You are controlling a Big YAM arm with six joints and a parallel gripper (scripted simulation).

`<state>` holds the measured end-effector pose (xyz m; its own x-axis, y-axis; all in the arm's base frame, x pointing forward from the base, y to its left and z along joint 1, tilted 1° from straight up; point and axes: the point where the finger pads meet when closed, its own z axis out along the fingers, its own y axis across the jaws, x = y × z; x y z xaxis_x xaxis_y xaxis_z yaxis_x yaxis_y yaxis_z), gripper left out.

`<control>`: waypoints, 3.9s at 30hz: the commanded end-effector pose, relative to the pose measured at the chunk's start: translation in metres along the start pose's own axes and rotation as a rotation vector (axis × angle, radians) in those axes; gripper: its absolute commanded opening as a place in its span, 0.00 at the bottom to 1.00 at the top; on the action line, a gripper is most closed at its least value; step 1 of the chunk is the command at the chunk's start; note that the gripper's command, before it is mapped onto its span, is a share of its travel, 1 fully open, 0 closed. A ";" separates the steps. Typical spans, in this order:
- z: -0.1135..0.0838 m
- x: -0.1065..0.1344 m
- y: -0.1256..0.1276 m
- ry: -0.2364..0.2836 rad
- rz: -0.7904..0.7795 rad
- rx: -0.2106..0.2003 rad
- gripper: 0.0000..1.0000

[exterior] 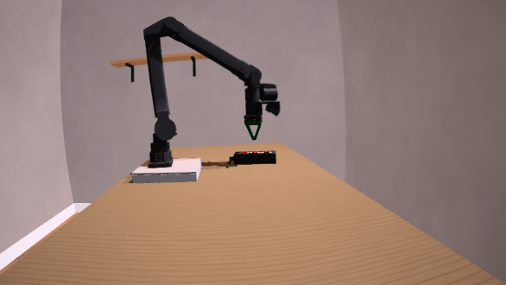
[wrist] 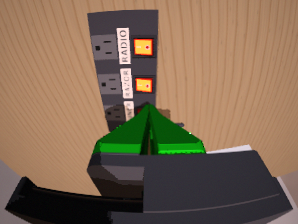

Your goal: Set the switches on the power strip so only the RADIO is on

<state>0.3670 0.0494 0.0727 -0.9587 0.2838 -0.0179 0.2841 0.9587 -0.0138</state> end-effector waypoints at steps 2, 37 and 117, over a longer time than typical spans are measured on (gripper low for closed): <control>-0.015 -0.016 0.006 -0.043 -0.001 -0.021 0.00; 0.005 -0.009 0.003 -0.020 -0.002 -0.010 0.00; 0.036 -0.013 0.003 -0.033 0.001 -0.016 0.00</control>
<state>0.3680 0.0491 0.0295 -0.9589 0.2833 -0.0184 0.2835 0.9589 -0.0136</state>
